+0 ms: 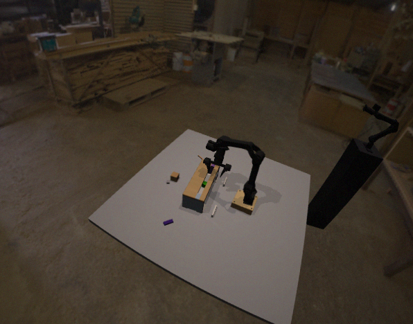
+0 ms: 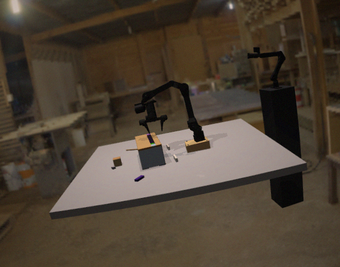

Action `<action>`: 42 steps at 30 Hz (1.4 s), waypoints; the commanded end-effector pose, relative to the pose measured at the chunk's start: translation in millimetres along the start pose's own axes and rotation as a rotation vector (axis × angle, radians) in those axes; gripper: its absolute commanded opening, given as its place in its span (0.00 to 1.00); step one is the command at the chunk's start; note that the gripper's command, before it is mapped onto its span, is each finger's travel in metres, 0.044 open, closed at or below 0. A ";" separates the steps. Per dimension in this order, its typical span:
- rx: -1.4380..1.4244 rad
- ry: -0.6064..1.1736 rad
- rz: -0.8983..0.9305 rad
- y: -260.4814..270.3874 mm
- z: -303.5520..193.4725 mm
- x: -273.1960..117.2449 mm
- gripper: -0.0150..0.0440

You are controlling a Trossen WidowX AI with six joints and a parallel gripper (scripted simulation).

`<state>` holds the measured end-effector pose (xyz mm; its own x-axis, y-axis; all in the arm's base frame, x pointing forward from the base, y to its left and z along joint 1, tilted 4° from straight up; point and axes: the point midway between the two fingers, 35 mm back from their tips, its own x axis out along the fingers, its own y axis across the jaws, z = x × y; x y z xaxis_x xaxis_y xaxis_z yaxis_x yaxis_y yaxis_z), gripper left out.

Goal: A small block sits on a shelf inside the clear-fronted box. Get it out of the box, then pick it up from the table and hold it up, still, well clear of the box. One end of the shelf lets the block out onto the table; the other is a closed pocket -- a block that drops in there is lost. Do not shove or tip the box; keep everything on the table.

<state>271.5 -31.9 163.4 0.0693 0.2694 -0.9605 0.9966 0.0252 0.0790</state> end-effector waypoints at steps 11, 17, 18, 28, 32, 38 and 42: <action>0.014 0.000 -0.012 -1.3 5.7 15.4 0.93; 0.014 0.000 -0.012 -0.9 8.5 24.8 0.93; 0.014 0.000 -0.012 -0.9 8.9 26.4 0.93; 0.014 0.000 -0.012 -1.3 13.2 42.1 0.93; 0.014 0.000 -0.012 -1.7 14.8 48.4 0.93; 0.014 0.001 -0.012 -2.7 17.1 57.8 0.93; 0.014 0.001 -0.012 -3.5 18.5 64.0 0.93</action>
<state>274.5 -32.6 102.4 0.0617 0.2715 -0.9605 0.9974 0.0186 0.0693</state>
